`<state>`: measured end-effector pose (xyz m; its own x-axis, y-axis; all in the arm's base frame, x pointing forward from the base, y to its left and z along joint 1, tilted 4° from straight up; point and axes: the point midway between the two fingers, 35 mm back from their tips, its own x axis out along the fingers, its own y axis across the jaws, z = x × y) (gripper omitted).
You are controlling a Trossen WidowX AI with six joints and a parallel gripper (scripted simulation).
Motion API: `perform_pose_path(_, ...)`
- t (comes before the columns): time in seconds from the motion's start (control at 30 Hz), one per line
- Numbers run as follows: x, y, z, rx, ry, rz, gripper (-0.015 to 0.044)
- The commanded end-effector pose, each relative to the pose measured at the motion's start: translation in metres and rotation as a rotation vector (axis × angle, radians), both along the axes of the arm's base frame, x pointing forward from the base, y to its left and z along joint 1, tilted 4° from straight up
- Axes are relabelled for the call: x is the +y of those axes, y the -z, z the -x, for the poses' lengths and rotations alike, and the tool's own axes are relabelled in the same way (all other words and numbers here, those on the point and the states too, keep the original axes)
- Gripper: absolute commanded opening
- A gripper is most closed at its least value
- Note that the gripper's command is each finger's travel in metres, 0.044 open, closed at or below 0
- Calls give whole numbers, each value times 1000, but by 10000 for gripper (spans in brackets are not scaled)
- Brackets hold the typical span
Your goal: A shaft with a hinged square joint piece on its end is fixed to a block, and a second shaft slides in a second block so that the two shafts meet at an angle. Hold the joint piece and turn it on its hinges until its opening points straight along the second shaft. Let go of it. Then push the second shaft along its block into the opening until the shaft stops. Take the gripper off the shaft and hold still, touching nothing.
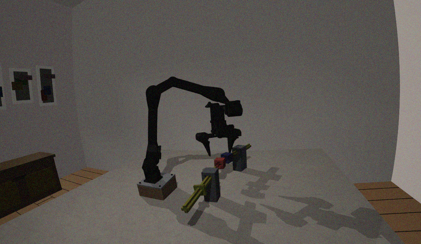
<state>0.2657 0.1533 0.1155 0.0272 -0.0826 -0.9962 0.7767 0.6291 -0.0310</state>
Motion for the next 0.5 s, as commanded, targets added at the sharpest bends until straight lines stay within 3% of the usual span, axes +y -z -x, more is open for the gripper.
perform_pose_path(0.0,2,-15,0,6,-147,-8,440)
perform_pose_path(0.47,2,-57,5,40,-626,-6,440)
